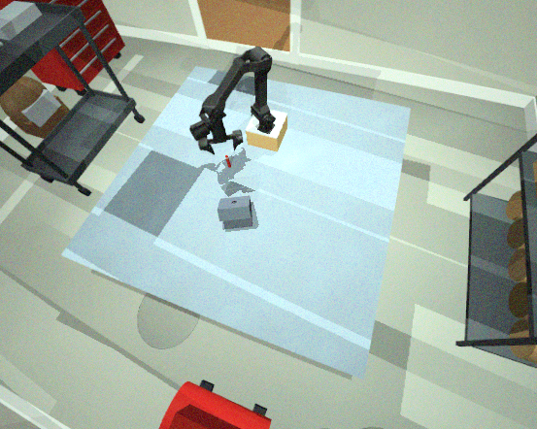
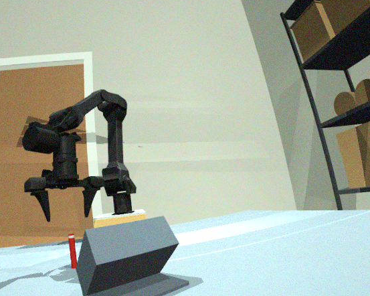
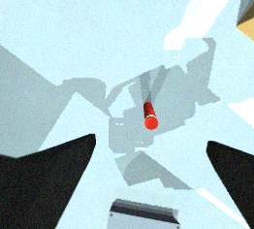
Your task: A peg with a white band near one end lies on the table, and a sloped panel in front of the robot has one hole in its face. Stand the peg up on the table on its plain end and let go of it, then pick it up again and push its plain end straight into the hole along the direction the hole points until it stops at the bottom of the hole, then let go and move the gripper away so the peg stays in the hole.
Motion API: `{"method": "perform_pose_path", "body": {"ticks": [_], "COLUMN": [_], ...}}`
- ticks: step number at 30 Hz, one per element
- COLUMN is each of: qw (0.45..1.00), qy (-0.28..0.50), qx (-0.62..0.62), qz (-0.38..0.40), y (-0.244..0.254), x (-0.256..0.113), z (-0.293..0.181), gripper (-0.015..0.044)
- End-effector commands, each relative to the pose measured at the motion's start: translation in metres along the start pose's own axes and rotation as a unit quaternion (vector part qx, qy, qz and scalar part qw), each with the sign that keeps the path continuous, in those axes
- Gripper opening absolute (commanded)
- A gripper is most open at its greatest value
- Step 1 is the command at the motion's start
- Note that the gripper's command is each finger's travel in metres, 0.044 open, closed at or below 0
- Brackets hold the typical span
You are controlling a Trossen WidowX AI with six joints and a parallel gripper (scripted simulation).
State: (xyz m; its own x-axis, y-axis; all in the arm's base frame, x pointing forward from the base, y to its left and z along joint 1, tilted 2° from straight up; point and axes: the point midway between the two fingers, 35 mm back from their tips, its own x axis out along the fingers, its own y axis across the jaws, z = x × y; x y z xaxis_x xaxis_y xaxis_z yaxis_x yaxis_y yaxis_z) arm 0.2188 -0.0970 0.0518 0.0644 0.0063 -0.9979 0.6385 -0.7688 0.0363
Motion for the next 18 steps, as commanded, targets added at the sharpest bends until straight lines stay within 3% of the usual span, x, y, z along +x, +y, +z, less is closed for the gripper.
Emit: {"method": "perform_pose_path", "body": {"ticks": [1,18], "qw": [1.0,1.0], "qy": [-0.006,-0.006], "qx": [0.015,0.016], "qz": [-0.006,-0.006], "y": [-0.004,-0.002], "x": [0.014,0.033], "z": [0.002,0.002], "gripper": [0.044,0.044]}}
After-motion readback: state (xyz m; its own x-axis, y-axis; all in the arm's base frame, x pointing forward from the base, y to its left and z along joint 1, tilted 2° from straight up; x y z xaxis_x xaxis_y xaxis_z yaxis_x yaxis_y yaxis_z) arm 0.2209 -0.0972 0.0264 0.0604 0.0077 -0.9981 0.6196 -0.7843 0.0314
